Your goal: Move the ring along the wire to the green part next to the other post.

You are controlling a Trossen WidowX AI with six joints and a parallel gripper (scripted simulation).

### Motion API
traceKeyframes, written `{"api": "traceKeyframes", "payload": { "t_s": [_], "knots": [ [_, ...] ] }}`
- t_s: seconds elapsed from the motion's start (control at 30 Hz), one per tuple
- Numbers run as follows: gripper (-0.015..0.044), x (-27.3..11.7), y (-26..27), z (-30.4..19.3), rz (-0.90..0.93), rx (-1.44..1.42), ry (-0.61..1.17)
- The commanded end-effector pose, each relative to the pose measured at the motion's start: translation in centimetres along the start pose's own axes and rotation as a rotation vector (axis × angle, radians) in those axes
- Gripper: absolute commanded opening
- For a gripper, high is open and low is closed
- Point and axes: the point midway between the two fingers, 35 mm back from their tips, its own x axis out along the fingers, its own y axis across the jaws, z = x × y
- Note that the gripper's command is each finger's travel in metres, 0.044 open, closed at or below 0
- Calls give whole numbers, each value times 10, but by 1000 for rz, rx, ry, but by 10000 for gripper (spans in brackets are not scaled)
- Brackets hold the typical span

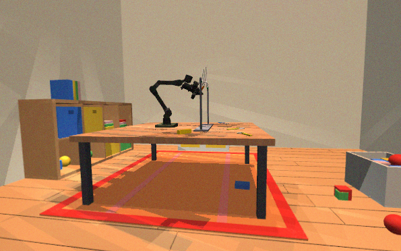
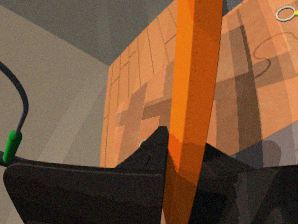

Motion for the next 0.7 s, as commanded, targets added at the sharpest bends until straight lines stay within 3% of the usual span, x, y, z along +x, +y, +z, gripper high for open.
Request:
{"api": "traceKeyframes", "payload": {
  "t_s": [0.0, 0.67],
  "knots": [
    [-150, -3, 16, 2, 52, 74, 8],
    [-150, -15, 62, 12, 214, 357, 44]
  ]
}}
